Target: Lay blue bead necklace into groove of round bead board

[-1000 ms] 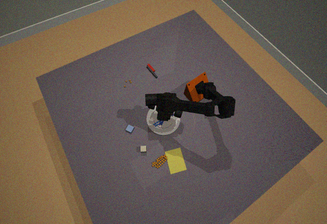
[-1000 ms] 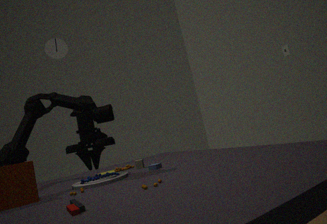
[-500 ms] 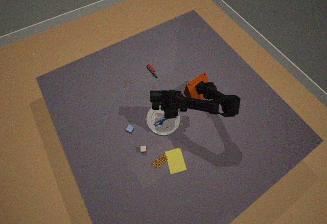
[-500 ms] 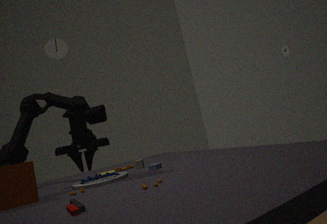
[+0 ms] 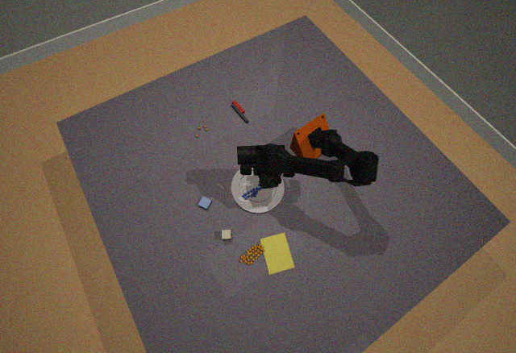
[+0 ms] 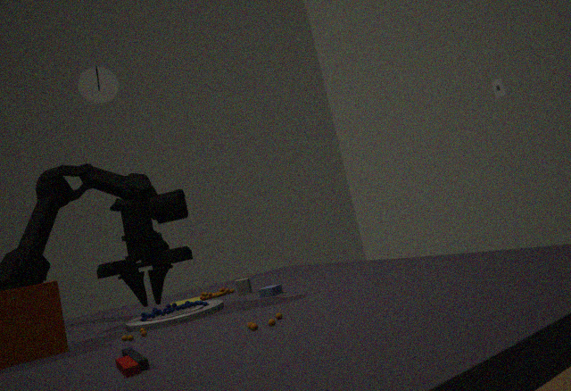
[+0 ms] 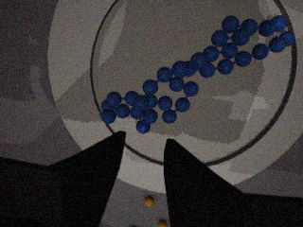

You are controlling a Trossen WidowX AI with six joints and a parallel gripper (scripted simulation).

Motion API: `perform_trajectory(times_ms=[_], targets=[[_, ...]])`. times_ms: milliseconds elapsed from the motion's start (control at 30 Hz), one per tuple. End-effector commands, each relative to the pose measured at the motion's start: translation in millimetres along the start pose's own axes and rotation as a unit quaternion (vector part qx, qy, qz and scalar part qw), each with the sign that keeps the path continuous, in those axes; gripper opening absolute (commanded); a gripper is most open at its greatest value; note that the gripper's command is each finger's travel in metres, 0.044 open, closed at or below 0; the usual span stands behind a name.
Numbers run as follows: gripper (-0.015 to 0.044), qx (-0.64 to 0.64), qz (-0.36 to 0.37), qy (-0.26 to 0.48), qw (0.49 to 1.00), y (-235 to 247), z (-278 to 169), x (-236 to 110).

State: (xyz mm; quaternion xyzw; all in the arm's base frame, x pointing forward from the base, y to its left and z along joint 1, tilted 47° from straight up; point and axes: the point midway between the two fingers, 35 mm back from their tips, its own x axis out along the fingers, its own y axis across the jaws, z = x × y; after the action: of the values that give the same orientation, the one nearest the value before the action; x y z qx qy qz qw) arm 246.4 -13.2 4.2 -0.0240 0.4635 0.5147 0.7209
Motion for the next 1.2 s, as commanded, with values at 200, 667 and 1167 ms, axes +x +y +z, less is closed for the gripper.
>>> perform_trajectory(times_ms=[200,667,1167], targets=[[0.0120,0.002,0.002,-0.002,1.000,1.6,-0.2,18.2],[0.0060,-0.001,0.001,-0.001,1.000,1.5,0.2,18.7],[0.0000,-0.001,0.001,-0.001,1.000,1.5,0.2,18.7]])
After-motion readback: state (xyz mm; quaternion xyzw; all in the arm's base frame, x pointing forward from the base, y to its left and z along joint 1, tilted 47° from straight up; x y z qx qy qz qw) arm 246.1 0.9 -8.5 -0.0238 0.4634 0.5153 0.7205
